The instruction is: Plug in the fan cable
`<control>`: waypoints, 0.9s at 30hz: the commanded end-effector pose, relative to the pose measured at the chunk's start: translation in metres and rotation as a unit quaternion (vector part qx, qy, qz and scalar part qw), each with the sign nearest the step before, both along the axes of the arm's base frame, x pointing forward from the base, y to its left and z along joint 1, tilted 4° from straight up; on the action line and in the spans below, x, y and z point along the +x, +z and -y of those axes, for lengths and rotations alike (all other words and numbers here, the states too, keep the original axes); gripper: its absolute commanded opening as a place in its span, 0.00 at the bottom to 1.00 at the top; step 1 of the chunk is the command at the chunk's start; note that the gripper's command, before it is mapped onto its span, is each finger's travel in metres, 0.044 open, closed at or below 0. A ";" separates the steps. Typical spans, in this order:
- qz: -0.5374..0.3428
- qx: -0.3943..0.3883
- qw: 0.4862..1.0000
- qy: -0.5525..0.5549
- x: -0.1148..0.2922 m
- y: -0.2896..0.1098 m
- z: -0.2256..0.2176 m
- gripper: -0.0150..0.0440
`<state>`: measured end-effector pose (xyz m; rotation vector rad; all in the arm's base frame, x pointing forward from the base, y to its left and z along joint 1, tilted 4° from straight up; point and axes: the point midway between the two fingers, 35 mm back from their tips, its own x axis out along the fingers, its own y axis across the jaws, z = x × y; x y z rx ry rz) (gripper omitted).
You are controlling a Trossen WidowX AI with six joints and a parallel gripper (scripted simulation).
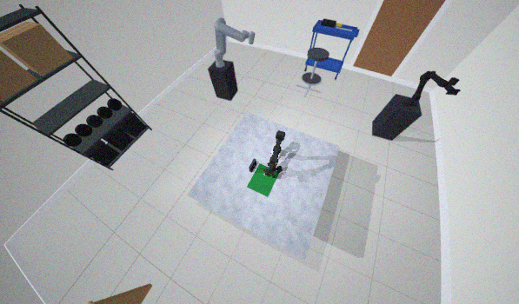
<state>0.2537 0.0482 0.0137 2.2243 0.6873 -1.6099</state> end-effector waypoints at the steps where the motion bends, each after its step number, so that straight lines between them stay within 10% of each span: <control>1: 0.000 0.000 1.000 0.000 0.000 0.000 0.000 0.96; 7: 0.000 0.000 1.000 0.000 0.000 0.000 0.000 0.69; 27: 0.000 0.000 1.000 0.000 0.000 0.000 0.000 0.46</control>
